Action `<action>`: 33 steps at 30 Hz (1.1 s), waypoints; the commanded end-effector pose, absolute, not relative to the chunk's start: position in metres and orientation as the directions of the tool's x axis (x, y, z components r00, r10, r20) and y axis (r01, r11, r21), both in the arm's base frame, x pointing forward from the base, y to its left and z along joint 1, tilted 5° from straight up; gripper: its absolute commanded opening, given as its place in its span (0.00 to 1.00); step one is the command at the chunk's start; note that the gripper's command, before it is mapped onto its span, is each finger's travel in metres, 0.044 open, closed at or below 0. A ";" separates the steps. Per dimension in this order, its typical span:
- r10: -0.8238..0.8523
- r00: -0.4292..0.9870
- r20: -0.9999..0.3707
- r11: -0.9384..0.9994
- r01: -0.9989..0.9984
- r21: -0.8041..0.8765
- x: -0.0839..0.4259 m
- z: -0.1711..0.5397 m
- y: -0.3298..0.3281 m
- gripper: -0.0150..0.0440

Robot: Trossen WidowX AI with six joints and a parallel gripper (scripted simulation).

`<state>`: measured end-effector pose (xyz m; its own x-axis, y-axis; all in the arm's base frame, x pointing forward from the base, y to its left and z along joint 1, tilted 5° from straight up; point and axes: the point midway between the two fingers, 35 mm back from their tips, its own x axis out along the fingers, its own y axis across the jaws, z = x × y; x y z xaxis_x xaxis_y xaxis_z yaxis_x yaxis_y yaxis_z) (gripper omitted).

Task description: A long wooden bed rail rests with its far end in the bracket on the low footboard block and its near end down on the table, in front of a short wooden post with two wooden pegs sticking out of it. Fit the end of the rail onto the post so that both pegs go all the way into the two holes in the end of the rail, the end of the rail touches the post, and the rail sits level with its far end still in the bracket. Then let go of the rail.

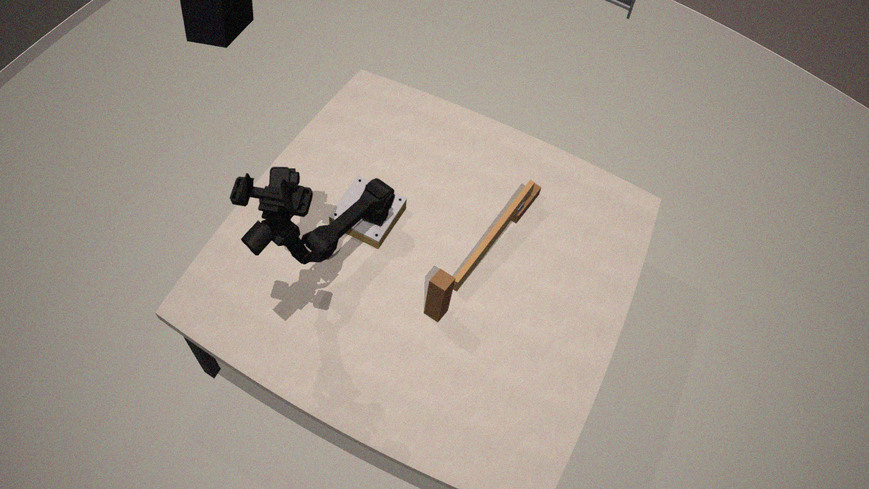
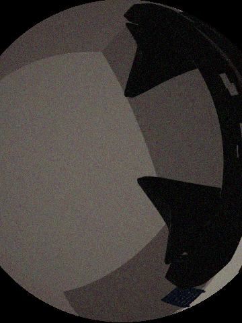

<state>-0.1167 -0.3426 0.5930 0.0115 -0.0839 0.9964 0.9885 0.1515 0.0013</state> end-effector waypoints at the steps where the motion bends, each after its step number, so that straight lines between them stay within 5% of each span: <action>1: -0.078 0.014 0.997 0.152 0.988 -0.002 -0.117 0.594 -0.340 0.98; 16: 0.351 0.280 0.894 0.061 0.945 -0.320 -0.068 0.662 -0.119 1.00; 33: 0.542 0.741 0.396 -0.203 0.573 -0.794 0.115 0.609 0.084 1.00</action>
<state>0.0748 0.0582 0.6312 0.6622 0.5443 0.5150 0.6823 -0.1541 -0.7146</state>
